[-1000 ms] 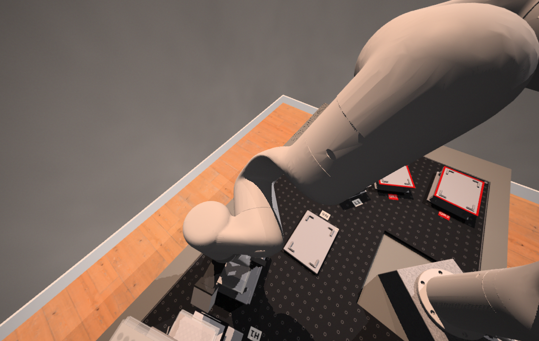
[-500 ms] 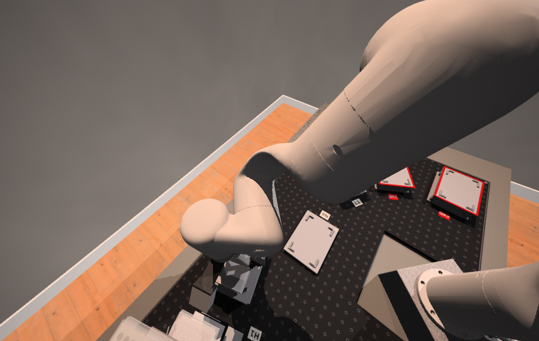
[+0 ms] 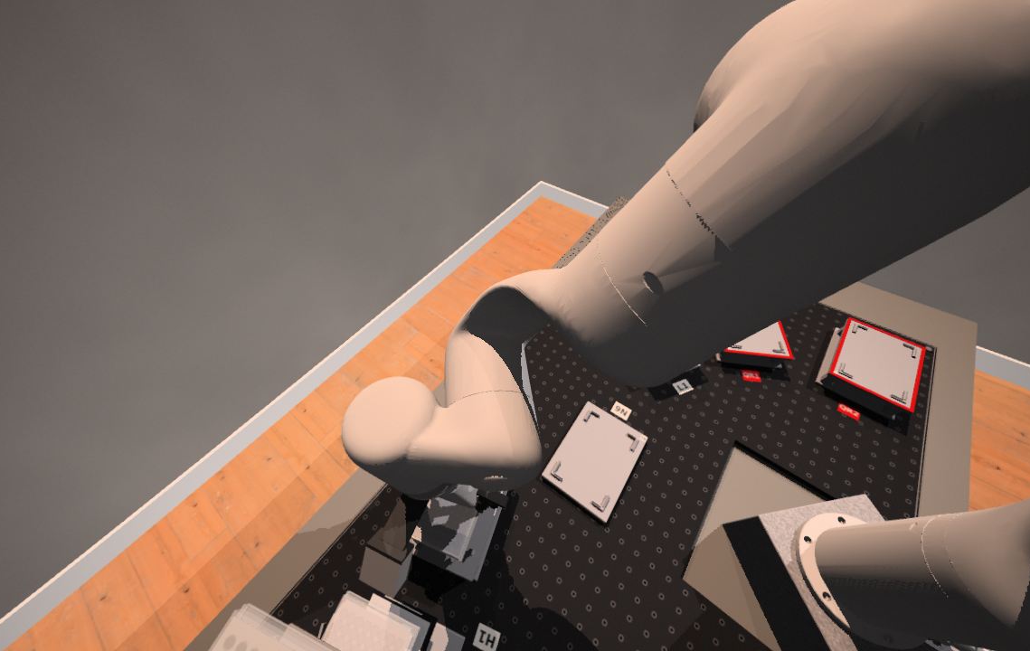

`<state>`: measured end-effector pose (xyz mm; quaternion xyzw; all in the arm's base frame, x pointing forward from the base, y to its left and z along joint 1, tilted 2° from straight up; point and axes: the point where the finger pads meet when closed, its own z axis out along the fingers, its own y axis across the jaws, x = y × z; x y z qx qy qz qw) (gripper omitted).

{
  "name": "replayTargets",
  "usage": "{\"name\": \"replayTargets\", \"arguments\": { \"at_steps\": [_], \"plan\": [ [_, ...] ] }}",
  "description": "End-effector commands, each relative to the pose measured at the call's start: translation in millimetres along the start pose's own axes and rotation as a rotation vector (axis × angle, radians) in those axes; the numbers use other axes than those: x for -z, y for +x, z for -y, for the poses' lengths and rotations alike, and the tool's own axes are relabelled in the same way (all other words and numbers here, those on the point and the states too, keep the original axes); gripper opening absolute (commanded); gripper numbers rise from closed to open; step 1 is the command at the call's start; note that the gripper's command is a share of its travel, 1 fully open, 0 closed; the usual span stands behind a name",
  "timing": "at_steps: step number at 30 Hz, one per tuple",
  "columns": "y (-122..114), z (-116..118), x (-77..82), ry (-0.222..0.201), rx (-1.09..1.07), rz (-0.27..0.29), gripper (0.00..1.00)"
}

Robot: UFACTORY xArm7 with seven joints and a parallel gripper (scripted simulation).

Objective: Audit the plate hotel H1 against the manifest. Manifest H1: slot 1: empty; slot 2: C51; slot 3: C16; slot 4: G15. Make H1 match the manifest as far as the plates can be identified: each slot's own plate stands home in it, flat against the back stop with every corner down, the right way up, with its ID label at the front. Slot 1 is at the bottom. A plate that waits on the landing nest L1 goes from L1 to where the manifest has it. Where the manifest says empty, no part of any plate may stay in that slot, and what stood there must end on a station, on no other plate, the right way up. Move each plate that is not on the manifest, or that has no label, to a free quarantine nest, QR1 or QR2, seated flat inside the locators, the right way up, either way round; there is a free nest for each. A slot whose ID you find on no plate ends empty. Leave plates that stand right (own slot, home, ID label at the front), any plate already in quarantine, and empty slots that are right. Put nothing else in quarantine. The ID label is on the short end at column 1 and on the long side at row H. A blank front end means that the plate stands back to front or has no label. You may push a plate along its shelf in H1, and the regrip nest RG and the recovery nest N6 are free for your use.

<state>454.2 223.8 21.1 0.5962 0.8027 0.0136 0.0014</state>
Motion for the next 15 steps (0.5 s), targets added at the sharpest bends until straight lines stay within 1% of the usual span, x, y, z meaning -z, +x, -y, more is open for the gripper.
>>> {"name": "replayTargets", "arguments": {
  "at_steps": [1,15],
  "plan": [
    [0.3,-1.7,4.1,-0.005,0.0,0.0,0.0],
    [0.3,-1.6,12.1,-0.005,0.0,0.0,0.0]
  ]
}}
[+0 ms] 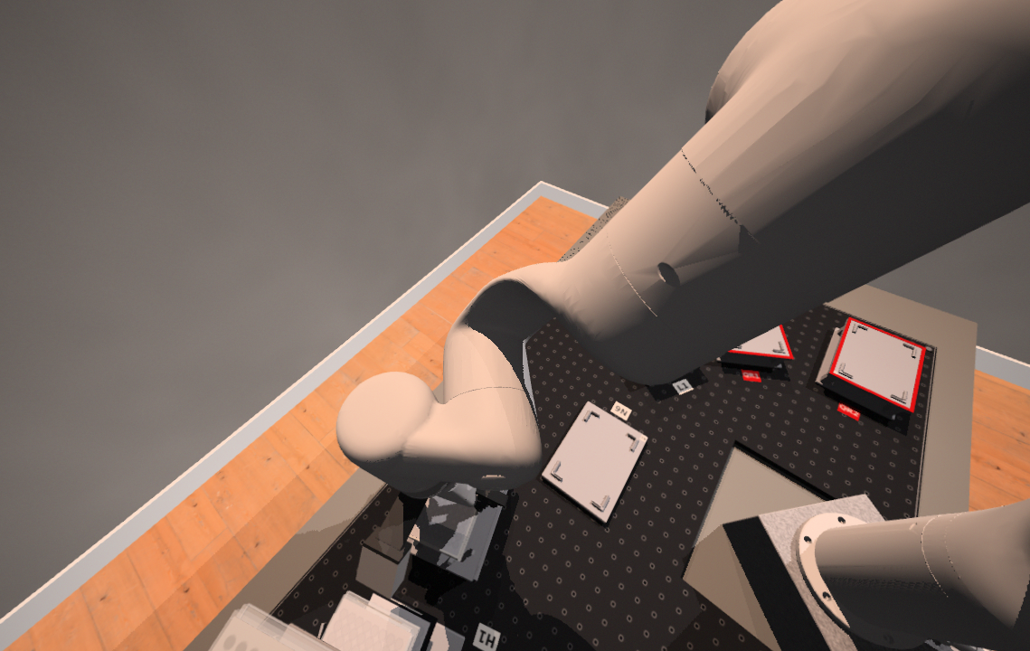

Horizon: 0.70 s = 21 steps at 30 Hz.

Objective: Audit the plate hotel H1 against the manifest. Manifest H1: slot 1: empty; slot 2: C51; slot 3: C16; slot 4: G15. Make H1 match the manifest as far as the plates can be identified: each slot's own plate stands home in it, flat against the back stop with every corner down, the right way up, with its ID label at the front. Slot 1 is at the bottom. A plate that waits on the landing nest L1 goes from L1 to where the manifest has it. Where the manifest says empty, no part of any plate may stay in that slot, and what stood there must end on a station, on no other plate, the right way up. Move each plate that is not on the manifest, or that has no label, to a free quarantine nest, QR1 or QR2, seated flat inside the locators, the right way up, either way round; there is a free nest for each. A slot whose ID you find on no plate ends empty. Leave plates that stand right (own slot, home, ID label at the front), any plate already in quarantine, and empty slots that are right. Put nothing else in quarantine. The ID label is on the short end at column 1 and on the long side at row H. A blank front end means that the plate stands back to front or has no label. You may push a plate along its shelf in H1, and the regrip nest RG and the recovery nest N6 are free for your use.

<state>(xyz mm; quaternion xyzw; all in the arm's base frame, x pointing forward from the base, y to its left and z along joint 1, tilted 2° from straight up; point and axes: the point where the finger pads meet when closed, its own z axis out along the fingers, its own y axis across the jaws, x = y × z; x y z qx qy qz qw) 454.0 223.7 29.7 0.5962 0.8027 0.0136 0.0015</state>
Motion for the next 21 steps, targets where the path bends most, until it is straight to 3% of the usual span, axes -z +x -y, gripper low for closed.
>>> {"name": "replayTargets", "arguments": {
  "at_steps": [1,21],
  "plan": [
    [0,-2,4.2,-0.004,0.0,0.0,0.0],
    [0,-2,16.2,-0.004,0.0,0.0,0.0]
  ]
}}
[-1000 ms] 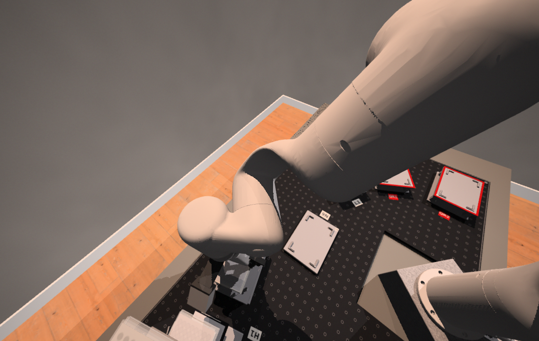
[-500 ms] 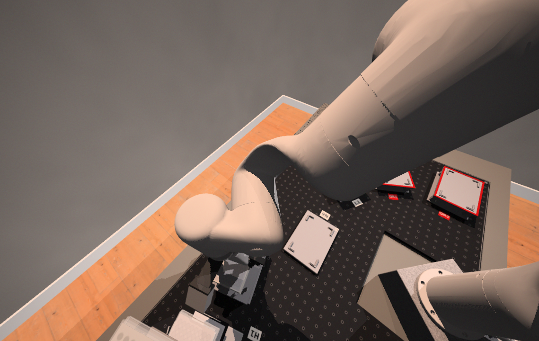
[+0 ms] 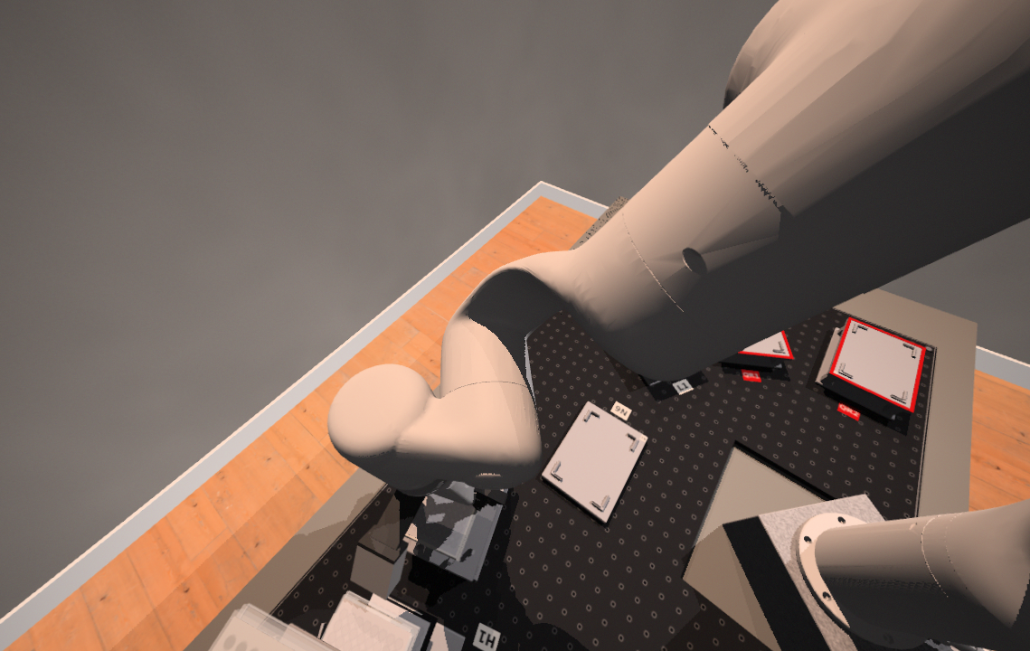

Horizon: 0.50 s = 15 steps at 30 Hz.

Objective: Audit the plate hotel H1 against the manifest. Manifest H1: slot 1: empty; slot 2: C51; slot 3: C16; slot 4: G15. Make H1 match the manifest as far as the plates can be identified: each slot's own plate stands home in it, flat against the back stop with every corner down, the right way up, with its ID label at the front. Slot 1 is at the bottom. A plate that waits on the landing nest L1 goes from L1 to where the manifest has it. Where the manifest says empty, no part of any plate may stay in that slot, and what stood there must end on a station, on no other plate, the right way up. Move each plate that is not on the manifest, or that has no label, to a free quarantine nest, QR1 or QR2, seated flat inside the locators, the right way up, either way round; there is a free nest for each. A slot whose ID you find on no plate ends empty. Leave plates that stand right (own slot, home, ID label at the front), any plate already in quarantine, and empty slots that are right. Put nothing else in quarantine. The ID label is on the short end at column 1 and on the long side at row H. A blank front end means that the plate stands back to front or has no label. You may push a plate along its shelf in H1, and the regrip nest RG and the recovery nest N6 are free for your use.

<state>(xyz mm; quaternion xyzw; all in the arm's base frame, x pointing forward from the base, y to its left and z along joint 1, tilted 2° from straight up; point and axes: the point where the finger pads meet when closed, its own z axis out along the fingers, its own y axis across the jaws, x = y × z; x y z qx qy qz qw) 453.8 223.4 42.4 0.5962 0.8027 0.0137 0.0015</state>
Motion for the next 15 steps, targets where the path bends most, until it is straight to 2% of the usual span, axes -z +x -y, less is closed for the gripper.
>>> {"name": "replayTargets", "arguments": {
  "at_steps": [1,15],
  "plan": [
    [0.3,-1.5,4.1,-0.004,0.0,0.0,0.0],
    [0.3,-1.5,8.1,-0.004,0.0,0.0,0.0]
  ]
}}
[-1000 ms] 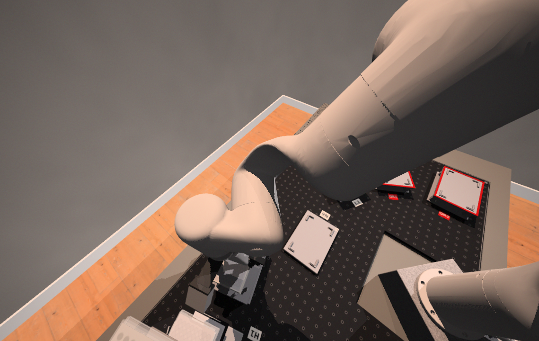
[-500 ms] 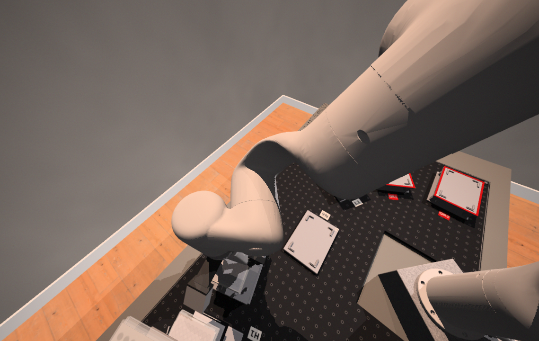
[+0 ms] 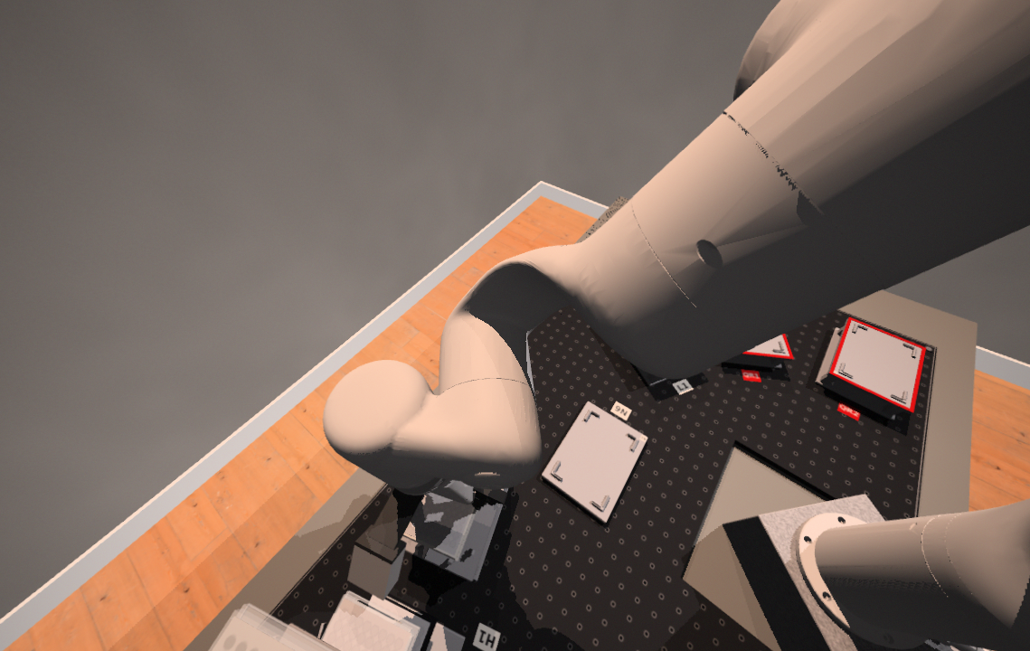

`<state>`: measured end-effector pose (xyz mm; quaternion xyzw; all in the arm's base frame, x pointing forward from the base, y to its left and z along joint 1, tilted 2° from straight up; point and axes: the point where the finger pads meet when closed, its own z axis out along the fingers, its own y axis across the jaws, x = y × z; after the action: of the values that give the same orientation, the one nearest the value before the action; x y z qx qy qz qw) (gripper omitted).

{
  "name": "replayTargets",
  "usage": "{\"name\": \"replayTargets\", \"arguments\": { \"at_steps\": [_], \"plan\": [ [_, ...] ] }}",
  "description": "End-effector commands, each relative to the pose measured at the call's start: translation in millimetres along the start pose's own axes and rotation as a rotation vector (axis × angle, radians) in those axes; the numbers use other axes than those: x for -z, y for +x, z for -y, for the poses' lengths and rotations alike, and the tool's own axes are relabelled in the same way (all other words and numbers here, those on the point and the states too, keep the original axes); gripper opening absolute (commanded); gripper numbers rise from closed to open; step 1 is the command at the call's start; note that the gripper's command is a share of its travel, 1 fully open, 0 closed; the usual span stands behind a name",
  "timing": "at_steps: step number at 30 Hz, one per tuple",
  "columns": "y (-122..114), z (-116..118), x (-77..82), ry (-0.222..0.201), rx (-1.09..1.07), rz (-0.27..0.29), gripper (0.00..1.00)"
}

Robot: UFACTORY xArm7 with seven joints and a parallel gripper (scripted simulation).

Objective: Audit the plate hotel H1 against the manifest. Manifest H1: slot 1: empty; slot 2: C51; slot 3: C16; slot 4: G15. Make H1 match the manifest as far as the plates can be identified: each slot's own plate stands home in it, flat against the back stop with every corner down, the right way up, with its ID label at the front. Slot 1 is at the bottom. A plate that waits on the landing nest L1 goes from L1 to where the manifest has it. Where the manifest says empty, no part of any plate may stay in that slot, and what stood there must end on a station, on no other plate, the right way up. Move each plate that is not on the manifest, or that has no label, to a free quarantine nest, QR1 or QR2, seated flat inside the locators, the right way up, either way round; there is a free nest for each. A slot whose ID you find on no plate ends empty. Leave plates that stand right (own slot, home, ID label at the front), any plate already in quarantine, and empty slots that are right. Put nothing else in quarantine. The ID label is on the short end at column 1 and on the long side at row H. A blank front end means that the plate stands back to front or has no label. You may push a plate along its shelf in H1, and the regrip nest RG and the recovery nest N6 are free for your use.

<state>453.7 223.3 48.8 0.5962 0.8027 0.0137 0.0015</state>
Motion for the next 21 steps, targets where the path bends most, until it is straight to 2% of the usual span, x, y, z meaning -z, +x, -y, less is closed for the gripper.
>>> {"name": "replayTargets", "arguments": {
  "at_steps": [1,6,8,21],
  "plan": [
    [0,-2,1.6,-0.004,0.0,0.0,0.0],
    [0,-1,15.0,-0.004,0.0,0.0,0.0],
    [0,-1,15.0,-0.004,0.0,0.0,0.0],
    [0,-1,58.3,-0.004,0.0,0.0,0.0]
  ]
}}
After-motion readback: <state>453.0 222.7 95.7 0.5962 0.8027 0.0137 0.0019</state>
